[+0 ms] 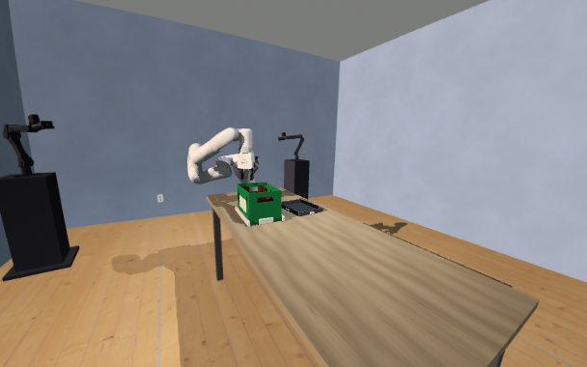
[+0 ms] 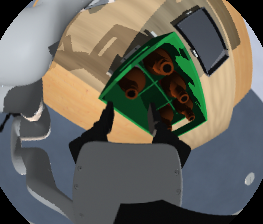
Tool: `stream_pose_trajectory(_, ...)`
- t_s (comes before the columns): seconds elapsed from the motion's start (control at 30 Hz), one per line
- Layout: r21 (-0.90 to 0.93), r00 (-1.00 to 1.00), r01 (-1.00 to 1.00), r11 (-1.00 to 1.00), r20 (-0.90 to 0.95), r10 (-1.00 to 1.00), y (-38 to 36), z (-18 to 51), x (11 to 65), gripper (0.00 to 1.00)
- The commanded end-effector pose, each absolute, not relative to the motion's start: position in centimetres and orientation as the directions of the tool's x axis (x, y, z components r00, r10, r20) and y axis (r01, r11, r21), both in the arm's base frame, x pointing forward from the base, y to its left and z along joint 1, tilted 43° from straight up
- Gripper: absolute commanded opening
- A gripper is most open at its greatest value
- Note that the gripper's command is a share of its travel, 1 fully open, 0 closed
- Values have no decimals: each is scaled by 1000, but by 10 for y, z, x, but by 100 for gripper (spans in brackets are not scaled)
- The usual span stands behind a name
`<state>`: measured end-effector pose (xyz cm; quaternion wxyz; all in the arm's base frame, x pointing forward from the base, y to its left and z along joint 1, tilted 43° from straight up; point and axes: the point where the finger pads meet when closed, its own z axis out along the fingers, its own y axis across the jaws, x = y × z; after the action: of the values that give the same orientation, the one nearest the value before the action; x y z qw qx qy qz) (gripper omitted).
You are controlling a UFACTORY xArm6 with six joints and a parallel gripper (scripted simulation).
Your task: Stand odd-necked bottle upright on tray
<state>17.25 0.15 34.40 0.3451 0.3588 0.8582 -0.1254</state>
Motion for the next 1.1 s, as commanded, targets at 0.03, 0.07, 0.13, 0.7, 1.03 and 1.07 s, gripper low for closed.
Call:
stream_pose_trajectory(0.03, 36, -500, 702, 711, -686, 528, 8, 353, 166, 65)
stream_pose_trajectory(0.07, 36, -500, 702, 711, -686, 528, 8, 355, 165, 65)
stream_pose_trajectory(0.13, 36, -500, 702, 711, -686, 528, 10, 357, 163, 65)
stream_pose_trajectory(0.7, 36, -500, 702, 711, -686, 528, 11, 358, 162, 0)
stream_pose_trajectory(1.03, 36, -500, 702, 711, -686, 528, 11, 358, 162, 0)
stream_pose_trajectory(1.07, 36, -500, 702, 711, -686, 528, 11, 358, 162, 0)
